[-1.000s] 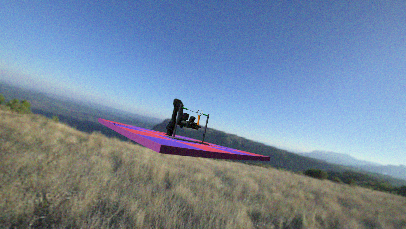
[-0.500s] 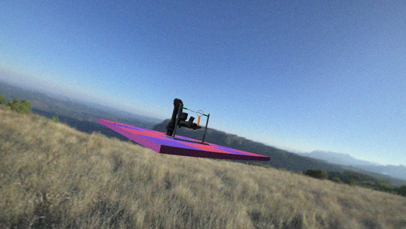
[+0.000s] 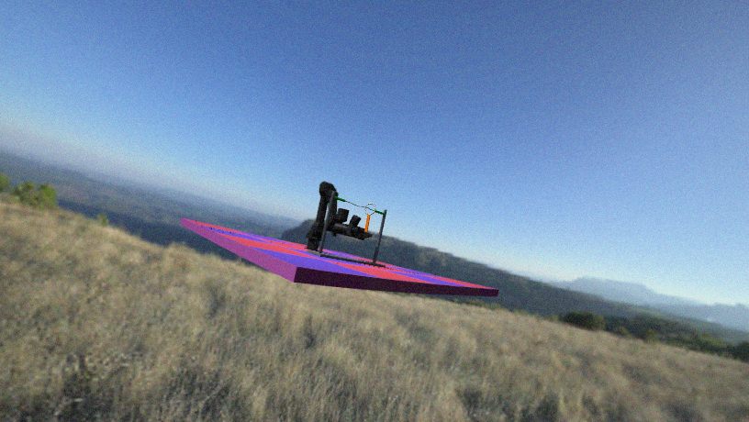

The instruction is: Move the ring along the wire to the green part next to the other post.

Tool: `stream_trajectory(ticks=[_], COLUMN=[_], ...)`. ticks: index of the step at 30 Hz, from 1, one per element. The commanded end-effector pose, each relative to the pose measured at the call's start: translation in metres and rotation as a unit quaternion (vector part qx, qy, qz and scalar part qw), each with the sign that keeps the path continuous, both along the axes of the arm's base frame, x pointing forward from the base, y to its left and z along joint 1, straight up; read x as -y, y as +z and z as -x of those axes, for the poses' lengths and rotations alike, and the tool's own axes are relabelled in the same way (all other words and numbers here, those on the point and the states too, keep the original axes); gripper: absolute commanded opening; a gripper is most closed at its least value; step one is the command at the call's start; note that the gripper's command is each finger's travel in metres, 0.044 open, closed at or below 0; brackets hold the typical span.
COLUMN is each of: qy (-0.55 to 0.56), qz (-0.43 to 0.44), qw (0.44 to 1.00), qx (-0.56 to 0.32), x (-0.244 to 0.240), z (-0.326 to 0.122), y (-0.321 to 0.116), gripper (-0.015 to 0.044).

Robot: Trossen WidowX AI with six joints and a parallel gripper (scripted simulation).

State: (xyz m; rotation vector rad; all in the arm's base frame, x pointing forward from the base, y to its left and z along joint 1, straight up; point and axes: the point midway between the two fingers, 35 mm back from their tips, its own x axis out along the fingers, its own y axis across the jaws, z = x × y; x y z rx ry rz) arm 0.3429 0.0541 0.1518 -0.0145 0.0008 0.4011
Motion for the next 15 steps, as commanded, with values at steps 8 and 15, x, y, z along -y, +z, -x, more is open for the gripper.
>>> stream_trajectory(ticks=[8, 15], qy=[-0.098, -0.145], qz=[-0.004, -0.006], qw=[0.995, 0.989], qx=[0.001, 0.001], x=[-0.008, -0.015], z=[0.004, 0.004], y=[0.0, 0.0], gripper=[-0.015, -0.015])
